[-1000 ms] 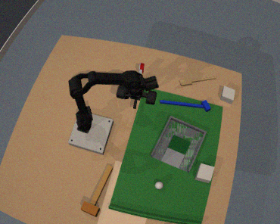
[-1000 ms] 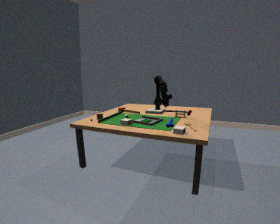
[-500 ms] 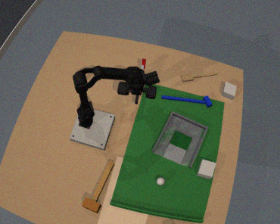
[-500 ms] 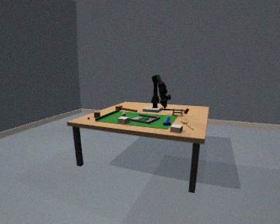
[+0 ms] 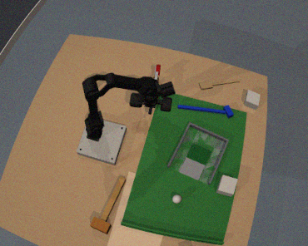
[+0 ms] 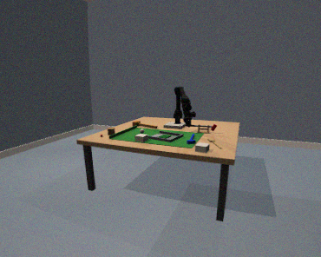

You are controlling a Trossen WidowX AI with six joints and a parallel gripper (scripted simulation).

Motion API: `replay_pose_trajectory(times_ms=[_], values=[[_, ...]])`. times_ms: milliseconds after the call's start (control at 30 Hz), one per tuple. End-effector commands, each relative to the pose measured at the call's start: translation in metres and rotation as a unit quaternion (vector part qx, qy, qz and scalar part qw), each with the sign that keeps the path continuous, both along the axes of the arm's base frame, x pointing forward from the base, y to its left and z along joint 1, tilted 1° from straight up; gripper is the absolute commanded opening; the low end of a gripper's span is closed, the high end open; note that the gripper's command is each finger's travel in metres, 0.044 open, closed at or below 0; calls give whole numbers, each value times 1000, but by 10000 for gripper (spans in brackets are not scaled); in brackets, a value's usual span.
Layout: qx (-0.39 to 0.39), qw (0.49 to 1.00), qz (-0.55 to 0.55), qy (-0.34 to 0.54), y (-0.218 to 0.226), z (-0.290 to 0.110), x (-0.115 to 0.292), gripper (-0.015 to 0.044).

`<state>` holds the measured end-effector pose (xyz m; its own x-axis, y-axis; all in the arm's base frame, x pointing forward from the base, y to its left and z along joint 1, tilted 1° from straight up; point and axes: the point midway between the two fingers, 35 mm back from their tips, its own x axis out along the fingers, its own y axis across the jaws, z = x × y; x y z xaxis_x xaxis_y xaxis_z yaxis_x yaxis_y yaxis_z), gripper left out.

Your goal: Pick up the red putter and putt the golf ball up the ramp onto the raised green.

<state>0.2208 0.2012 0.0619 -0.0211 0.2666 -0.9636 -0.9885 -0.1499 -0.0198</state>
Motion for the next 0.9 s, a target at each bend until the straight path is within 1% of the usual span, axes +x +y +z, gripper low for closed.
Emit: replay_pose_trajectory(times_ms=[0,400,600,867], values=[[-3,1000,2,1,-1,-6,0,440],[-3,1000,2,1,-1,-25,0,440],[-3,1000,2,1,-1,-26,0,440],[0,1000,0,0,0,-22,0,230]])
